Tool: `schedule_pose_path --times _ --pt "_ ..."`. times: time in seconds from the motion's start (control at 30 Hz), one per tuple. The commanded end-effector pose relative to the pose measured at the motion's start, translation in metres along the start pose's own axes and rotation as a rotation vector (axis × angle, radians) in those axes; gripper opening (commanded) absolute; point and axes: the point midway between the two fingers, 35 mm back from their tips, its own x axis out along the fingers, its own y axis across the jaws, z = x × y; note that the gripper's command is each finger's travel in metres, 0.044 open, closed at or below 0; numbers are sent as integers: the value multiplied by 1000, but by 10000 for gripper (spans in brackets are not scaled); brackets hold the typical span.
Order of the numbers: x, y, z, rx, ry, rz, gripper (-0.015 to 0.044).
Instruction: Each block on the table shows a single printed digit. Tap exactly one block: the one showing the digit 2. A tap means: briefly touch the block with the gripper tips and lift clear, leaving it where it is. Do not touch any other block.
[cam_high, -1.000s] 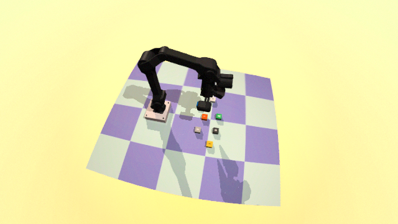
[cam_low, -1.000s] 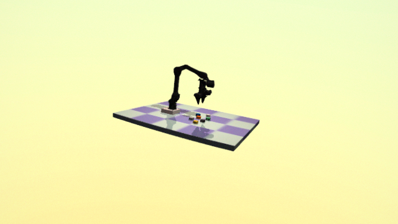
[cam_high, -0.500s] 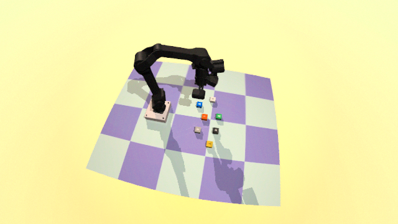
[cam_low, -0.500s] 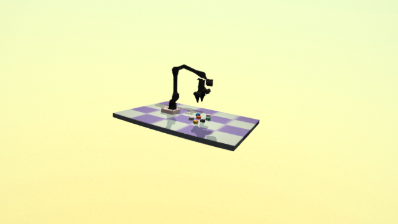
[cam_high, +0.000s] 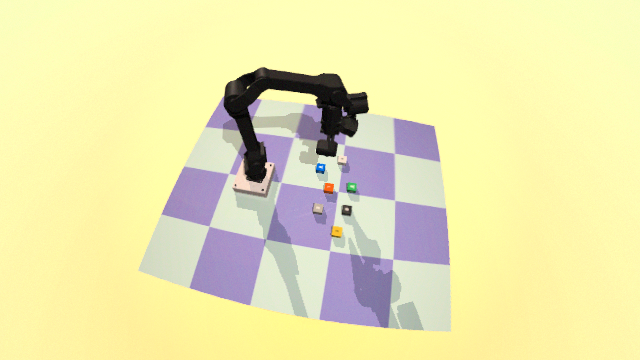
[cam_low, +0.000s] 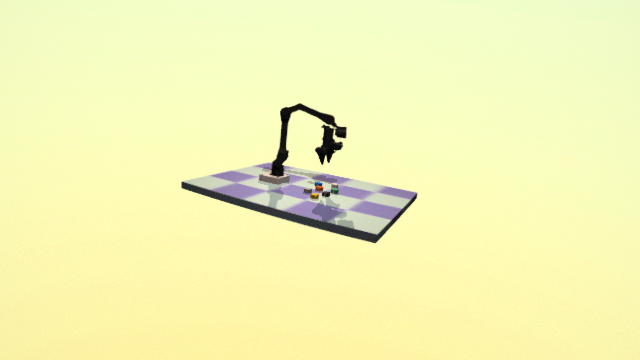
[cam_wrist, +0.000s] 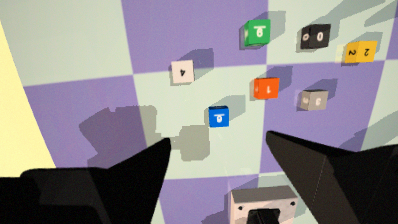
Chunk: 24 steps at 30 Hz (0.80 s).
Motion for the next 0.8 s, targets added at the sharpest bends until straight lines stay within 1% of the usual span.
schedule_pose_path --times 0.0,0.07,0.13,0.77 --pt "1 18 35 2 1 -1 400" --pt "3 28 53 2 -1 0 400" --pt "4 32 59 2 -2 1 400" --pt "4 32 59 2 -2 1 400"
